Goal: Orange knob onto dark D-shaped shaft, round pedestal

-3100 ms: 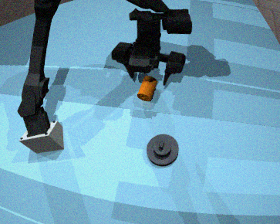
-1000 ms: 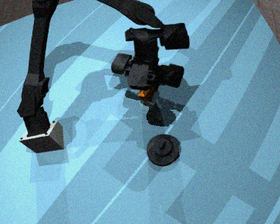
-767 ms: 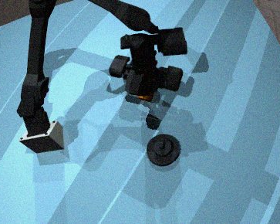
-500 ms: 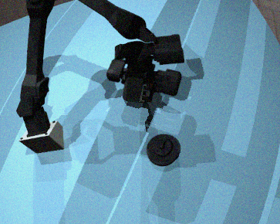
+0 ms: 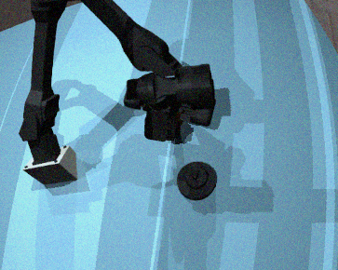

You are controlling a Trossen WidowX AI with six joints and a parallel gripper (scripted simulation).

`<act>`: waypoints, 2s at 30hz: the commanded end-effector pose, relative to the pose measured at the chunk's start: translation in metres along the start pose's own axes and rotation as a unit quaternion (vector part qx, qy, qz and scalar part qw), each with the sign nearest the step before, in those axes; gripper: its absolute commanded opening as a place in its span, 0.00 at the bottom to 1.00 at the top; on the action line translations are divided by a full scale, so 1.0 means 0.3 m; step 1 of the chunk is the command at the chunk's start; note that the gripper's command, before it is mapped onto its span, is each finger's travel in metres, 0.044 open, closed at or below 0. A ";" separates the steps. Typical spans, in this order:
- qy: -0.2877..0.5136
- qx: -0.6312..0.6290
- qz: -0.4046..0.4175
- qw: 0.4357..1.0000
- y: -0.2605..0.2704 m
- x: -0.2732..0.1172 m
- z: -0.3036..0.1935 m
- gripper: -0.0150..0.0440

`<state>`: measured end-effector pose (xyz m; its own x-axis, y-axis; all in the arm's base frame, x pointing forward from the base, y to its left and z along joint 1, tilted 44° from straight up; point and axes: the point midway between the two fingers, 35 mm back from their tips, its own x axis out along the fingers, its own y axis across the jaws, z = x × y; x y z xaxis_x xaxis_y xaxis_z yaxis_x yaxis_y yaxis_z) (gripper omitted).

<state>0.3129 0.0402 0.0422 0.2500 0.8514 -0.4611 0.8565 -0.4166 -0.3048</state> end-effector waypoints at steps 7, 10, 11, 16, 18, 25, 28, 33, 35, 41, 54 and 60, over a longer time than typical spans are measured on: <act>0.087 0.004 -0.002 0.996 -0.006 -0.010 0.043 0.56; 0.113 0.004 -0.002 0.994 -0.006 -0.012 0.054 0.56; 0.121 0.004 -0.002 0.993 -0.006 -0.013 0.057 0.56; 0.162 0.005 -0.001 0.987 -0.006 -0.016 0.075 0.56; 0.179 0.005 -0.001 0.984 -0.006 -0.016 0.083 0.56; 0.222 0.006 0.001 0.975 -0.003 -0.015 0.104 0.56; 0.235 0.006 0.002 0.972 0.002 -0.013 0.114 0.56; 0.246 0.006 0.000 0.969 -0.002 -0.016 0.120 0.56; 0.245 0.006 0.000 0.970 -0.001 -0.015 0.122 0.56; 0.242 0.006 0.001 0.970 0.000 -0.011 0.138 0.56; 0.247 0.002 0.003 0.969 0.000 -0.021 0.125 0.69; 0.247 0.002 0.003 0.969 0.000 -0.021 0.125 0.69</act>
<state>0.2952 0.0225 0.0142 0.4415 0.8972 -0.0057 0.8546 -0.4224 -0.3021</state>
